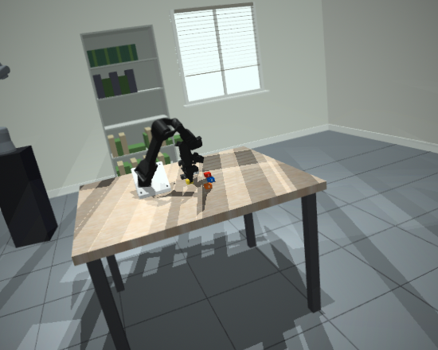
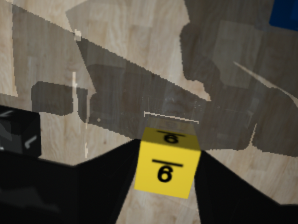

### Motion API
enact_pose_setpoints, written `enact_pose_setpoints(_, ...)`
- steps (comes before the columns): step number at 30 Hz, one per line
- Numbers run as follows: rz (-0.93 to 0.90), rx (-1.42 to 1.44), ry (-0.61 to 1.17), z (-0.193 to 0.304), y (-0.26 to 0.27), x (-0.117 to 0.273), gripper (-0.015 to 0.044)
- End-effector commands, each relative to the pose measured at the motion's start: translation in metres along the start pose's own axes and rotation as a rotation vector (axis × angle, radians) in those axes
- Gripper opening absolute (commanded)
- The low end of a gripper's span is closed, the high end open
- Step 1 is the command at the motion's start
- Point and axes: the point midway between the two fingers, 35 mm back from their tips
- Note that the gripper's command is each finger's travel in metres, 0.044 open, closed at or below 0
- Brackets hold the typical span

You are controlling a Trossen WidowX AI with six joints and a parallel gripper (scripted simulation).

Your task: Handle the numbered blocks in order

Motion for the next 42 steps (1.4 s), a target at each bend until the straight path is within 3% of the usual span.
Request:
enact_pose_setpoints(1, 0.003, 0.003, -0.003, 0.000, 0.000, 0.000, 0.0120)
enact_pose_setpoints(13, 0.003, 0.003, -0.003, 0.000, 0.000, 0.000, 0.0120)
enact_pose_setpoints(24, 0.003, 0.003, -0.003, 0.000, 0.000, 0.000, 0.0400)
enact_pose_setpoints(34, 0.000, 0.004, -0.002, -0.001, 0.002, 0.037, 0.0400)
enact_pose_setpoints(42, -0.030, 0.009, 0.000, -0.007, 0.097, 0.083, 0.0400)
Point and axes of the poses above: the point midway between the two fingers, 35 mm back from their tips, its own x axis back along the fingers, its own y axis across the jaws, z = x × y, and after that the axes turned 13 degrees about -x, right-handed
